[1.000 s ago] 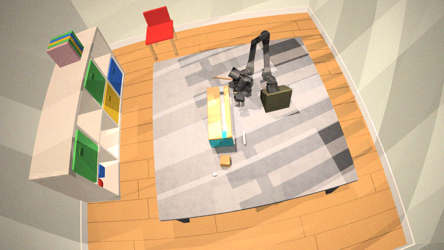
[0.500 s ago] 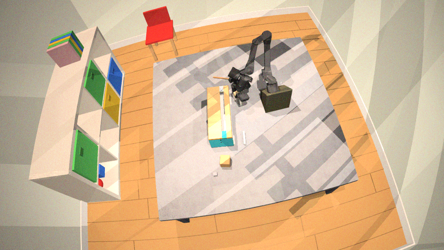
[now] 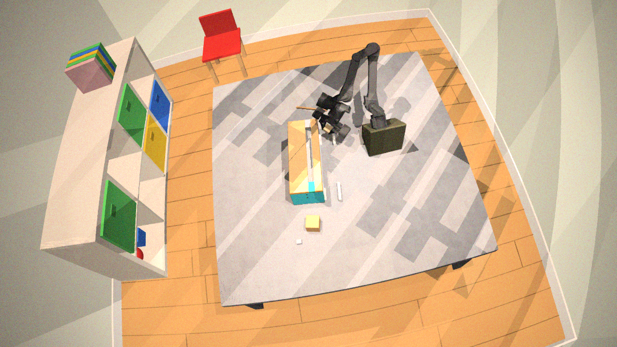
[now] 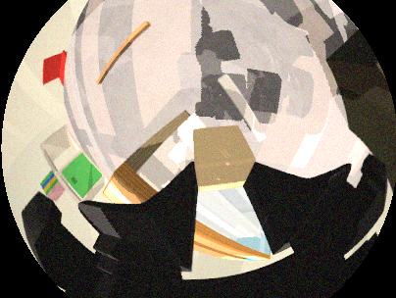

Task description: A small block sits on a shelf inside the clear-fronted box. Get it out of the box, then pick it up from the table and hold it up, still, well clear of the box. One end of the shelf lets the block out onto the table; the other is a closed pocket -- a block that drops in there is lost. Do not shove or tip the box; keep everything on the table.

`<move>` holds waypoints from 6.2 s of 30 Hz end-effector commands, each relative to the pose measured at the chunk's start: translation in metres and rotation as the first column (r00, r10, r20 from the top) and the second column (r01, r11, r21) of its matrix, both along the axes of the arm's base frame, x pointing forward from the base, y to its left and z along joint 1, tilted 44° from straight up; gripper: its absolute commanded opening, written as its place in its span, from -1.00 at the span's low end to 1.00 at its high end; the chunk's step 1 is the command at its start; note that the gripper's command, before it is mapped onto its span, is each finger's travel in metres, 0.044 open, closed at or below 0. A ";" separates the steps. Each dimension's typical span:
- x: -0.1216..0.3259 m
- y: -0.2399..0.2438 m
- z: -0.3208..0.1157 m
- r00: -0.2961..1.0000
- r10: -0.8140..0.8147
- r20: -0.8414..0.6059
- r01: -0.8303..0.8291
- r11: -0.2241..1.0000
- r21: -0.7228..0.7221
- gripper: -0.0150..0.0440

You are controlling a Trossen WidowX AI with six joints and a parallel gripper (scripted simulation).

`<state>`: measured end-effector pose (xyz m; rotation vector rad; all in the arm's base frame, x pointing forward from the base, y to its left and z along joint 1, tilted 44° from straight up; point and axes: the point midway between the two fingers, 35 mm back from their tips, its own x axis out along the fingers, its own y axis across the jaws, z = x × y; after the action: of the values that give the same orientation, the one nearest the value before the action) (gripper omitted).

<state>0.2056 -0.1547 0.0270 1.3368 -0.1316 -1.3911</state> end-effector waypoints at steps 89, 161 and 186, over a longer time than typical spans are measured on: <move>0.000 0.024 0.059 -0.814 -0.572 -0.100 -0.273 0.225 0.935 -0.49; -0.006 0.036 0.089 0.215 -0.652 0.727 0.423 0.733 0.533 -0.49; -0.006 0.036 0.089 0.215 -0.652 0.727 0.423 0.733 0.533 -0.49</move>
<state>0.1995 -0.1189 0.1153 2.2885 -1.3662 -1.0532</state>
